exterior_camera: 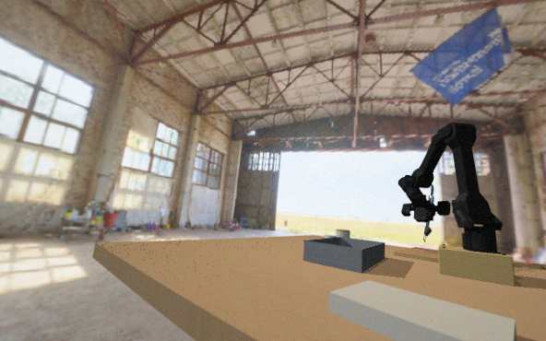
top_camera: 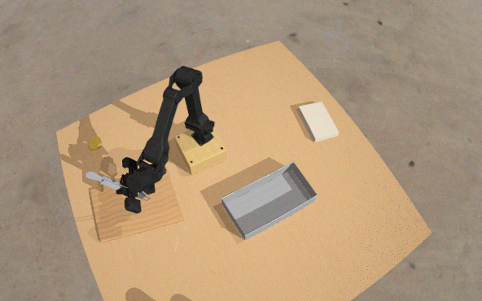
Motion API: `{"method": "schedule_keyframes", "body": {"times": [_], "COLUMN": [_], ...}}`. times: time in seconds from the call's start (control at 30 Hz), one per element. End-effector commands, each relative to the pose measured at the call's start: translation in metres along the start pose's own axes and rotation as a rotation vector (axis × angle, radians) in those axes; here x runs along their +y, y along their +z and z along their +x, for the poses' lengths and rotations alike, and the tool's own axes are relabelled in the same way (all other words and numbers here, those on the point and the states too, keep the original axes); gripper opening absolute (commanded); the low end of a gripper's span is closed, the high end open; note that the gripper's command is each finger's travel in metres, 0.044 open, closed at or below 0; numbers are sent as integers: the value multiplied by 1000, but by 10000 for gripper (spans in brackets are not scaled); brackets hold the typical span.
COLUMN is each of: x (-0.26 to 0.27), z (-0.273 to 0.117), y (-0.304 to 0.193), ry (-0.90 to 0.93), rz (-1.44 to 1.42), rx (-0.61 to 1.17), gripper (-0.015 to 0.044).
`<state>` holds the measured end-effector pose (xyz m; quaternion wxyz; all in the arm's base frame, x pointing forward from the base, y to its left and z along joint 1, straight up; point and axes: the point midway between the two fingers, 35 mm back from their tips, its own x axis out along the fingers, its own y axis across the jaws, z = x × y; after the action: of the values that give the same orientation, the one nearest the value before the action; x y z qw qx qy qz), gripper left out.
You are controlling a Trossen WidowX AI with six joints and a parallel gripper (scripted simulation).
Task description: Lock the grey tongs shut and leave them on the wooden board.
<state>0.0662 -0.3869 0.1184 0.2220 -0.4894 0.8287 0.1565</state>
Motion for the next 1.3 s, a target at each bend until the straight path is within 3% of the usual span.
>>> {"method": "schedule_keyframes", "body": {"times": [0.0,0.33,1.27], "x": [4,19,19], "z": [-8,-27,-27], "y": [-1,4,4], "ry": [6,27,27], "rz": [21,85,87], "rx": [67,214,216], "gripper": [-150,-150,-150]}}
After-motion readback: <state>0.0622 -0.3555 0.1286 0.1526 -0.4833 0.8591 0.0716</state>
